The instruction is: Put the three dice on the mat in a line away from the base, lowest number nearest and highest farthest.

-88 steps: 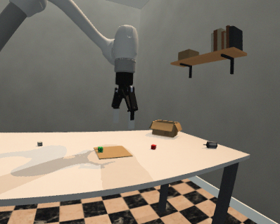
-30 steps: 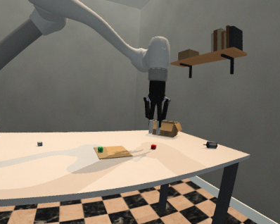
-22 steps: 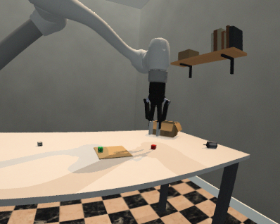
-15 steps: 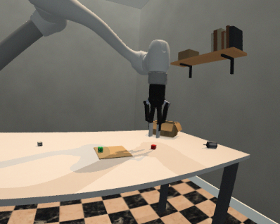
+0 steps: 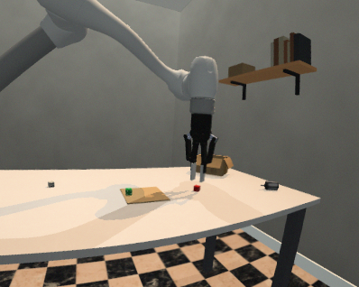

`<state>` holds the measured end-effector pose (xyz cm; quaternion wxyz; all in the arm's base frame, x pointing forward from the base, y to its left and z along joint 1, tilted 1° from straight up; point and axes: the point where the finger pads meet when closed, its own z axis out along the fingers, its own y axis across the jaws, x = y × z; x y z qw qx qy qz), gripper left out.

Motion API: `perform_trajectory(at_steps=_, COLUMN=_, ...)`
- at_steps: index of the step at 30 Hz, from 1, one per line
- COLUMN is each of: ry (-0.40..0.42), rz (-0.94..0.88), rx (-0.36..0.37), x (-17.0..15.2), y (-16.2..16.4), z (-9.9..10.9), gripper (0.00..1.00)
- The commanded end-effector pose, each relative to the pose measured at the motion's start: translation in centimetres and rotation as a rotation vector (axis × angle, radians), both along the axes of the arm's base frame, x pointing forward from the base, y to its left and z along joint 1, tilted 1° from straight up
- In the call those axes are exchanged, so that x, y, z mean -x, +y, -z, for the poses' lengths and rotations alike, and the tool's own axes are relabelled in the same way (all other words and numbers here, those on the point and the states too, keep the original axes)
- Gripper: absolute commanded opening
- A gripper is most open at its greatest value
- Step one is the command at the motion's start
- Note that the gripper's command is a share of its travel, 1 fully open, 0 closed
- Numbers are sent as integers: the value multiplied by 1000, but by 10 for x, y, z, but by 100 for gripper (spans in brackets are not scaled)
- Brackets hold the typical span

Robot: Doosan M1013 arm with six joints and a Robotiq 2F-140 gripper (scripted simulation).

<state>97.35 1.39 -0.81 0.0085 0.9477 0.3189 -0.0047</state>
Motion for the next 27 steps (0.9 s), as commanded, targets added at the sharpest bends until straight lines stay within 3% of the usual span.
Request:
perform_trajectory(at_steps=1, ry=-2, rz=0, rx=0, x=-1, y=0, z=1, gripper=29)
perform_trajectory(at_steps=27, ry=-2, rz=0, rx=0, x=-1, y=0, z=12, gripper=29)
